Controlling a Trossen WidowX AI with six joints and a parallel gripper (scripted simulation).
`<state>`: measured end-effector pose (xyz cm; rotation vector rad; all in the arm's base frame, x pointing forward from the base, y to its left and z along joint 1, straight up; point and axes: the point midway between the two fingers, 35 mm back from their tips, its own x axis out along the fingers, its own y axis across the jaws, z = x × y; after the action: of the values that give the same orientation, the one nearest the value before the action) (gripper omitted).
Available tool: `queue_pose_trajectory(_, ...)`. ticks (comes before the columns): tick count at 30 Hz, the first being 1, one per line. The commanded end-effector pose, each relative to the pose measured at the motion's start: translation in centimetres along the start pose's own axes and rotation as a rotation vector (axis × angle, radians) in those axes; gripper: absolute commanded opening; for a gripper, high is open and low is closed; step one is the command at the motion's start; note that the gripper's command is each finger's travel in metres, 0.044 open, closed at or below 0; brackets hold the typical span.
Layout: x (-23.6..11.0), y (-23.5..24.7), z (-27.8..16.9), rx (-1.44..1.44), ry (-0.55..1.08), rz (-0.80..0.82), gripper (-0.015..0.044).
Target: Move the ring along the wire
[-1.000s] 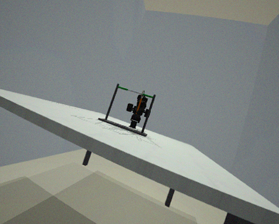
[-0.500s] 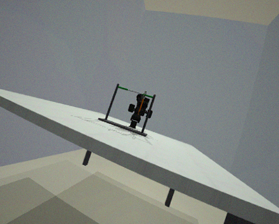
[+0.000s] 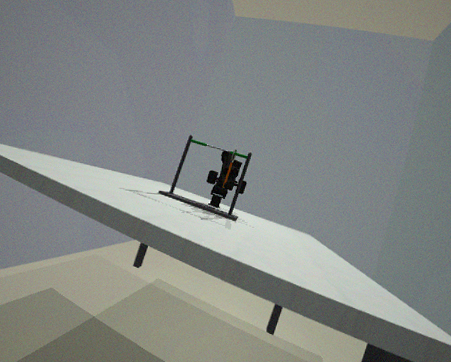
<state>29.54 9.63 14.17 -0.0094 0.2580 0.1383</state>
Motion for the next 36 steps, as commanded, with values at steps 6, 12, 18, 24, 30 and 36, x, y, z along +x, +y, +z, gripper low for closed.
queue_pose_trajectory(6, 0.16, -0.11, -0.96, 0.003, 0.005, -0.006, -0.015)
queue_pose_trajectory(12, 0.16, -0.11, -0.96, 0.003, 0.005, -0.006, -0.015)
queue_pose_trajectory(18, 0.16, -0.11, -0.96, 0.003, 0.005, -0.006, -0.015)
queue_pose_trajectory(24, 0.16, -0.04, -0.92, -0.002, 0.005, -0.001, -0.0019)
queue_pose_trajectory(30, 0.13, -0.03, -0.92, -0.002, 0.005, -0.001, 0.0139)
queue_pose_trajectory(36, -0.65, 0.04, -0.8, -0.001, 0.006, -0.001, 0.016)
